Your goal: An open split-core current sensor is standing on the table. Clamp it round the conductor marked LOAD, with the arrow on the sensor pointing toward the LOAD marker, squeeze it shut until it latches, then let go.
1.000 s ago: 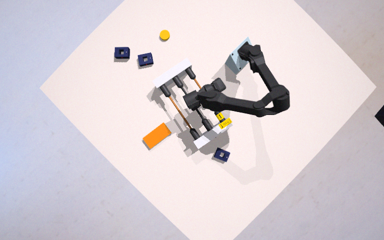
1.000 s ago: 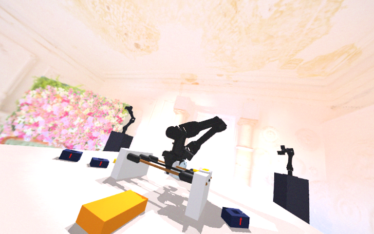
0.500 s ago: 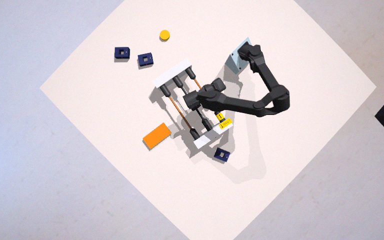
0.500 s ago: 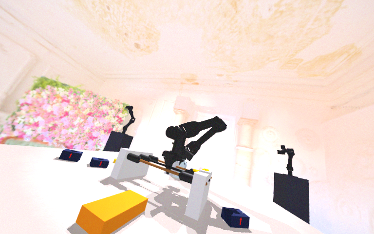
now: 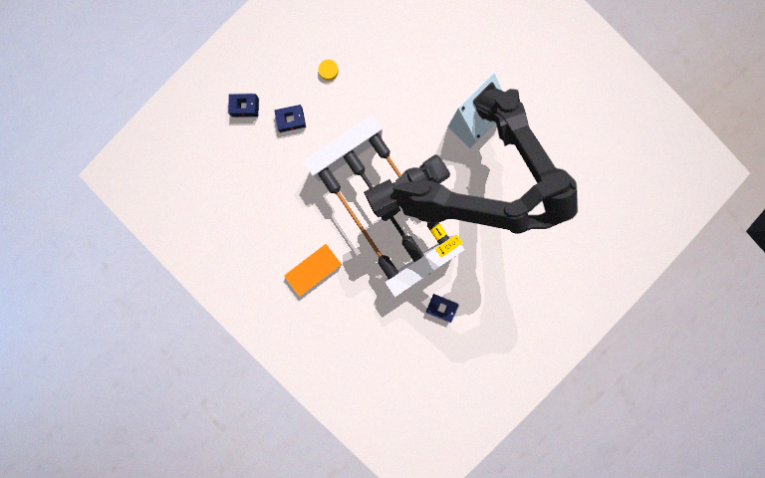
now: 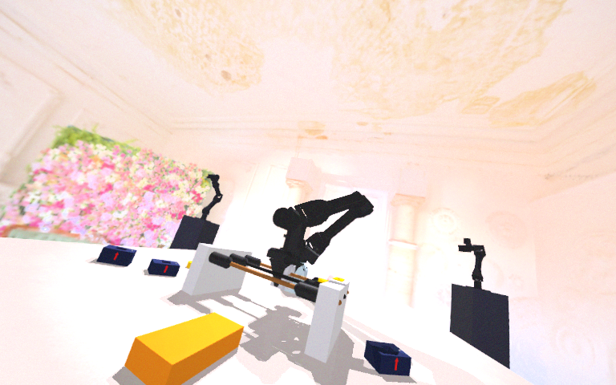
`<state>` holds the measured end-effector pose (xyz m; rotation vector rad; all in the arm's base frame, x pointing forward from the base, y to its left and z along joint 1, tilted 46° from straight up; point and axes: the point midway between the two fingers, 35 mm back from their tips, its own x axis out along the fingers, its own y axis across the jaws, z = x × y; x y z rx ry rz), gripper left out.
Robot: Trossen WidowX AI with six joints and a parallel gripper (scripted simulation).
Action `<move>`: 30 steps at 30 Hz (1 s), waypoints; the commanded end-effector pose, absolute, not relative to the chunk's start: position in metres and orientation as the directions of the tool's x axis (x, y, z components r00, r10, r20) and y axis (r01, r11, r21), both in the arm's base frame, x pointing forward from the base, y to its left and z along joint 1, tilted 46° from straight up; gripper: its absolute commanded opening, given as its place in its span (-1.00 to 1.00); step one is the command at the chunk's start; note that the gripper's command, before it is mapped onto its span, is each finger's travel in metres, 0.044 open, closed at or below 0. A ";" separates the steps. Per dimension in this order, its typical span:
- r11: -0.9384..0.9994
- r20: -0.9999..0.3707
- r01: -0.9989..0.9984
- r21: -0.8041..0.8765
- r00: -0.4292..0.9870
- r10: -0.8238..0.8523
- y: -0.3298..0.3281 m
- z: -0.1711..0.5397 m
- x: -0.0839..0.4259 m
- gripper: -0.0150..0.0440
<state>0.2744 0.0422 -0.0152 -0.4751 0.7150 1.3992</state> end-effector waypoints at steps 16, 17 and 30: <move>0.132 -0.699 -0.986 0.106 0.021 0.715 0.042 -0.015 0.275 -0.49; 0.132 -0.699 -0.986 0.106 0.021 0.715 0.042 -0.015 0.275 -0.49; 0.138 -0.695 -0.984 0.117 0.018 0.718 0.031 -0.004 0.274 -0.49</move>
